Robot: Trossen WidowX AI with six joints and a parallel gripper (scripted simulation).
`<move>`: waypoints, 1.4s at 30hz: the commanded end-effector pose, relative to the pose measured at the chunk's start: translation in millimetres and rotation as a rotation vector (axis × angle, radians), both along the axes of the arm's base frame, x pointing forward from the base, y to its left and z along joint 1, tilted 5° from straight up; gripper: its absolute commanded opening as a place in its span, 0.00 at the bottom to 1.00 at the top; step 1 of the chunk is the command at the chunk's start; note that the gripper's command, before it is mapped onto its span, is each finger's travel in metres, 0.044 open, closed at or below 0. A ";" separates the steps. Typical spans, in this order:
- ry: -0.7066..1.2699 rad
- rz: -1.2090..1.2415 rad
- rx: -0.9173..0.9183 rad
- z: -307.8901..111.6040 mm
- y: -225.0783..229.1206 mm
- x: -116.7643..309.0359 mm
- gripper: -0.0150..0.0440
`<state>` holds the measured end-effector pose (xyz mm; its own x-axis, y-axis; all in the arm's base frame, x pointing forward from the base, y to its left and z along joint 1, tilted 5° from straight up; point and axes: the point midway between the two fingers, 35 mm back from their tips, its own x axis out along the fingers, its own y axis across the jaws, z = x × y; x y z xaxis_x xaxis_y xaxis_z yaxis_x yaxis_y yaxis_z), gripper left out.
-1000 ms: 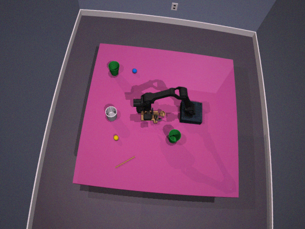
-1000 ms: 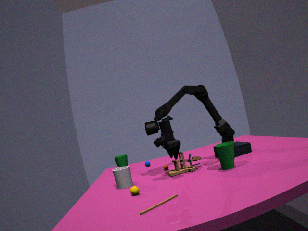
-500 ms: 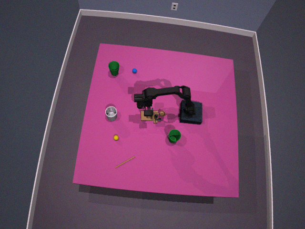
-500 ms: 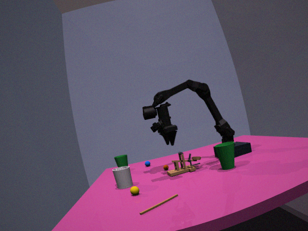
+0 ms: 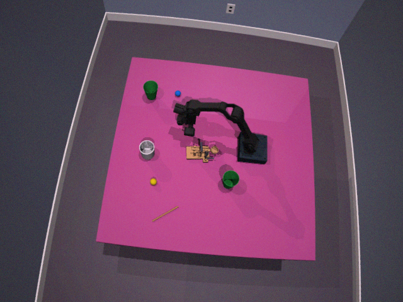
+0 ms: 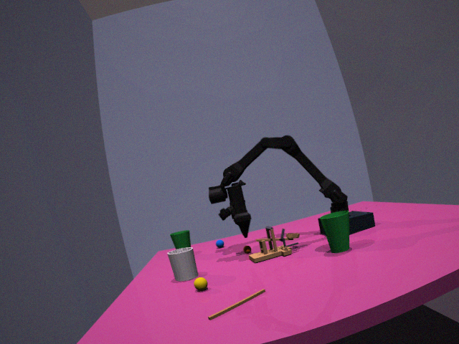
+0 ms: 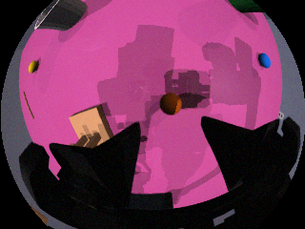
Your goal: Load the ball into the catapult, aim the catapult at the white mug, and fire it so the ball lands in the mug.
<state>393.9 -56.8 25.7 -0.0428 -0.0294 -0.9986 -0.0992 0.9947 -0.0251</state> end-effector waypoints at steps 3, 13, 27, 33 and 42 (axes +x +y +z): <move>0.003 0.011 -0.001 -10.6 -9.8 1.8 0.76; 0.003 0.011 0.000 -25.6 -8.6 0.9 0.76; 0.003 0.011 0.000 -44.4 -8.8 0.4 0.76; 0.003 0.011 0.000 -54.1 -8.8 -0.3 0.76; 0.003 0.011 0.000 -64.5 -8.8 -1.4 0.76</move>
